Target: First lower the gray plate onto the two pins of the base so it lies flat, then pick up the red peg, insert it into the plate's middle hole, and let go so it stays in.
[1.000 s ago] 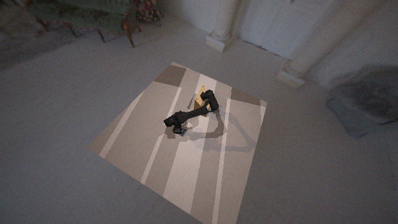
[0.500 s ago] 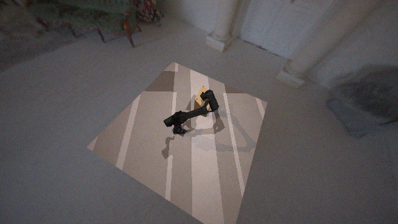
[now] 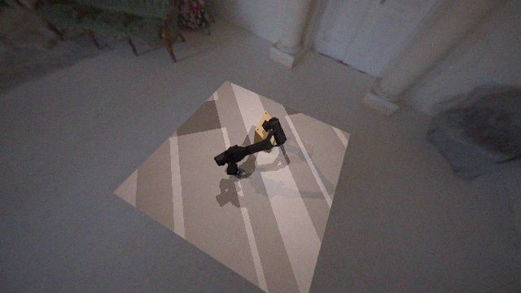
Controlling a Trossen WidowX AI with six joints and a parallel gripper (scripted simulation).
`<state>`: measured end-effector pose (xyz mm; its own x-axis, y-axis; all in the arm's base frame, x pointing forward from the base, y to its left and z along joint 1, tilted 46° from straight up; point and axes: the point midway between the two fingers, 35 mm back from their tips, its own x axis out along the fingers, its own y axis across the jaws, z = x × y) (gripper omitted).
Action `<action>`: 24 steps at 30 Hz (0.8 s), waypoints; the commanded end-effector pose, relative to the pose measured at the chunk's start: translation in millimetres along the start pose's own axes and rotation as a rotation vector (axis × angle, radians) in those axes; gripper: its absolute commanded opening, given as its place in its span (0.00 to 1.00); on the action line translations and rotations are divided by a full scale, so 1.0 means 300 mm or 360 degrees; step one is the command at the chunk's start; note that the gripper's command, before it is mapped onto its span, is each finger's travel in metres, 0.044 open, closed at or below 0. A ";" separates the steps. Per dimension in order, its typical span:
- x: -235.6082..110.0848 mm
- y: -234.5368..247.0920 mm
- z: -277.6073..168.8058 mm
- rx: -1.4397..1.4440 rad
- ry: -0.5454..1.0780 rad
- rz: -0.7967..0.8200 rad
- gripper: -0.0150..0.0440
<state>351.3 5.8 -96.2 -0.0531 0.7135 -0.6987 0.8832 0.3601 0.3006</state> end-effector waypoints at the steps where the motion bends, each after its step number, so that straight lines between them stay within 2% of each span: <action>1: 0.000 0.000 0.000 0.0000 0.0000 -0.0001 0.51; 24: -0.032 -0.006 -0.010 0.0022 0.0007 -0.0002 0.51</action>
<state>348.5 2.5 -90.3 -0.0583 0.7179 -0.6937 0.8919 0.3496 0.2868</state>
